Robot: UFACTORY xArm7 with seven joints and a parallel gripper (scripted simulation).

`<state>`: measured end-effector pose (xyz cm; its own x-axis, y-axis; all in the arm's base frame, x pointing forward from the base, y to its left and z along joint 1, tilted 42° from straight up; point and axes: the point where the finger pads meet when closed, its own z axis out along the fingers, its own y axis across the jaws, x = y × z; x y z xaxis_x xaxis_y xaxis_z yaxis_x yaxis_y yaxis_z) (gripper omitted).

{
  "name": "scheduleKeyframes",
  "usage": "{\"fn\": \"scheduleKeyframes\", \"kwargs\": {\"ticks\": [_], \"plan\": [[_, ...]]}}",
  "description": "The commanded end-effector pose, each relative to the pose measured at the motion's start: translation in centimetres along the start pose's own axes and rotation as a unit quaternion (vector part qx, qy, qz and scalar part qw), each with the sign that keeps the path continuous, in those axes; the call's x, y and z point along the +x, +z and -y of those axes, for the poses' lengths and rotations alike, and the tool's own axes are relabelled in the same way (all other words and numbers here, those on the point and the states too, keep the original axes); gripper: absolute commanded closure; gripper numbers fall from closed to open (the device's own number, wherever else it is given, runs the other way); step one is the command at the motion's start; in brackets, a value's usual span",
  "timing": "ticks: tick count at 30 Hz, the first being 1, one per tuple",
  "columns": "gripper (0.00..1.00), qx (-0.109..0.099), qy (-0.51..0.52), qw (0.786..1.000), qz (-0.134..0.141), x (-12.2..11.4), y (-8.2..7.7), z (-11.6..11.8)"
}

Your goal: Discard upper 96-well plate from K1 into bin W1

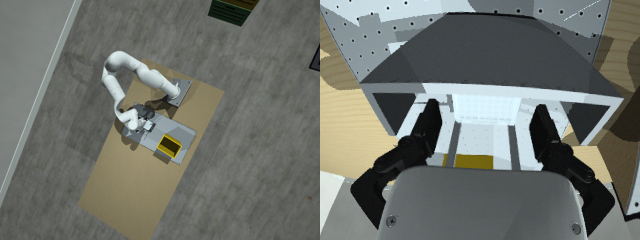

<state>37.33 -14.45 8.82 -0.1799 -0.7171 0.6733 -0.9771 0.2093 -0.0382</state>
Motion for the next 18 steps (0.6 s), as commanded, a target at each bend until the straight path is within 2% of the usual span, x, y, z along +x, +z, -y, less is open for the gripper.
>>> {"fn": "scheduleKeyframes", "kwargs": {"ticks": [1, 11, 18], "plan": [[0.0, 0.002, 0.0, 1.0, 0.0, 0.0, 0.4, 0.1], [0.0, 0.002, 0.0, 1.0, 0.0, 0.0, 2.1, 0.1], [0.0, 0.002, 0.0, 1.0, 0.0, 0.0, 2.7, 0.1]]}}
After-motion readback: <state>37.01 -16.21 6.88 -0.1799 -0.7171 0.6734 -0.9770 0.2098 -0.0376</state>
